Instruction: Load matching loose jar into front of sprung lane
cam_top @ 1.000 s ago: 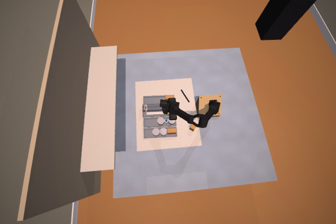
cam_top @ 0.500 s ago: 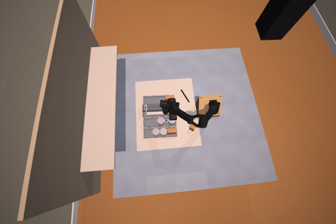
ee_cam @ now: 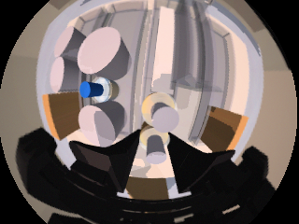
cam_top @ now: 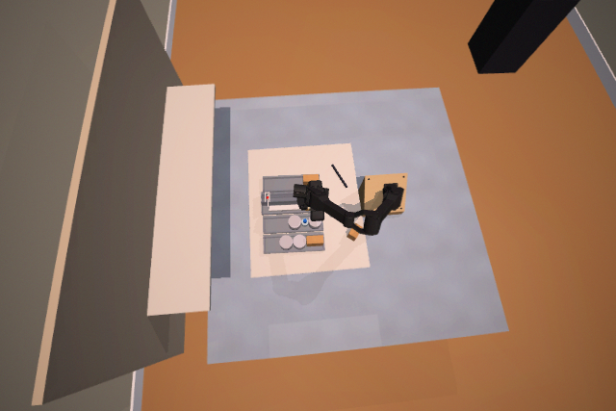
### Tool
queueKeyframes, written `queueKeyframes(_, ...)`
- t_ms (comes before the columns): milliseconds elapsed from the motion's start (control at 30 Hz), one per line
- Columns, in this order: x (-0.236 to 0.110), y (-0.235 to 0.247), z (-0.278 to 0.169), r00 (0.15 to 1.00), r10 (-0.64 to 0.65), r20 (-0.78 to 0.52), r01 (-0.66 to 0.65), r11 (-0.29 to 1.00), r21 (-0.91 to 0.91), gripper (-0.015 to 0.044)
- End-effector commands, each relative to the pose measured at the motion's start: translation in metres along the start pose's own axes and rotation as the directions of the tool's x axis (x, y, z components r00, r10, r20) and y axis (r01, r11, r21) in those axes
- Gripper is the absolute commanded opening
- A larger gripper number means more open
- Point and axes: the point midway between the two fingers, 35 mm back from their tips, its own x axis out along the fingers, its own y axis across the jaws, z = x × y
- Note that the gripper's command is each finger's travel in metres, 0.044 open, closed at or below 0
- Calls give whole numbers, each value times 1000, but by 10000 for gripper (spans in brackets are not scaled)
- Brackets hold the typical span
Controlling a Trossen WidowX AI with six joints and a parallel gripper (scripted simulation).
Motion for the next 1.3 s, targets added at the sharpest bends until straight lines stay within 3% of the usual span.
queueKeyframes(0, 1, 2, 1, 1000, 8, 5, -8, 1000, -5, 0)
queueKeyframes(1267, 1, 2, -6, 1000, 8, 5, -8, 1000, -4, 0)
